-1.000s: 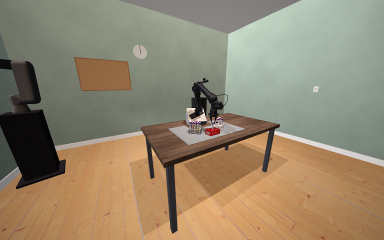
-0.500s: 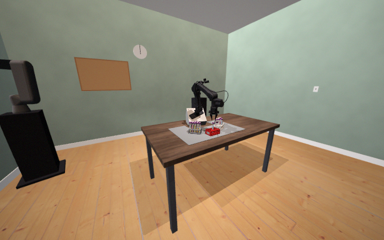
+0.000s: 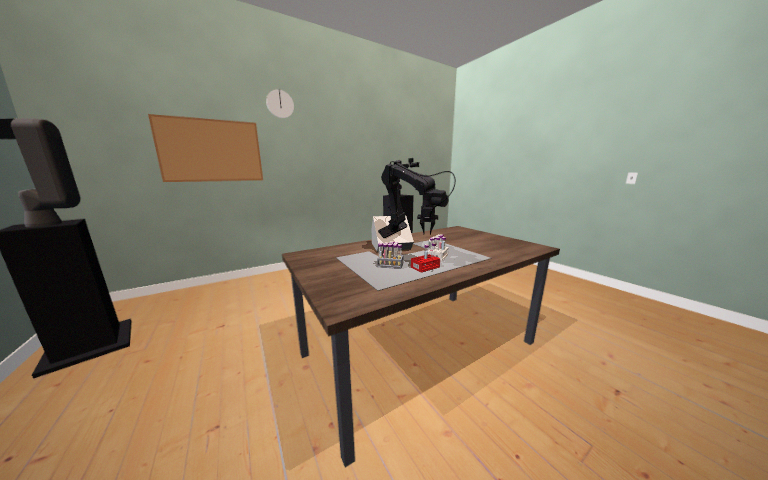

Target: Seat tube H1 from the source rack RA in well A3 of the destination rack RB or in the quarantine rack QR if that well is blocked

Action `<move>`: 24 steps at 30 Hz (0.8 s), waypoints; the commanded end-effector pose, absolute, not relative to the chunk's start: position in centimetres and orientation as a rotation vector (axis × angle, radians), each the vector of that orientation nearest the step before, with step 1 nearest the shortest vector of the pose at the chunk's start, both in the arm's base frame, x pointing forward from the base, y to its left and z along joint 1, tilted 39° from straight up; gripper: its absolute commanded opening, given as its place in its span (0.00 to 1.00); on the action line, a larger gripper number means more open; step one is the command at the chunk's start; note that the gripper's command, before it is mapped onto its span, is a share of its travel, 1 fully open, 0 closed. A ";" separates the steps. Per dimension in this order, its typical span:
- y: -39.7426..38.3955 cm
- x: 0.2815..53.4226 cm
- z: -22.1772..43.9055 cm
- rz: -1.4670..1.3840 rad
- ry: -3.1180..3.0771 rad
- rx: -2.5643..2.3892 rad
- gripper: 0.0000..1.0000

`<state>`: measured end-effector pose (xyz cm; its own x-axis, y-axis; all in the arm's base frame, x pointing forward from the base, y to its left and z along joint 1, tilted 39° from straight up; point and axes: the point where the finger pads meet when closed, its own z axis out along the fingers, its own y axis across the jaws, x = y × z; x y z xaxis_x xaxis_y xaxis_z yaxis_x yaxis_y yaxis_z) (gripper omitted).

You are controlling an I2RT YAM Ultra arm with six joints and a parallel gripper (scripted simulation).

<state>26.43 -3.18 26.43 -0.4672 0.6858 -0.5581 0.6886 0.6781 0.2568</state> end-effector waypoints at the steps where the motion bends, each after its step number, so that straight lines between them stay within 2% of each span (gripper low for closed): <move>1: -3.1 24.9 28.9 0.012 2.191 1.057 0.30; 15: -2.9 26.0 28.5 -0.007 2.215 1.061 0.30; 24: -2.7 22.3 25.2 -0.108 2.330 0.819 0.30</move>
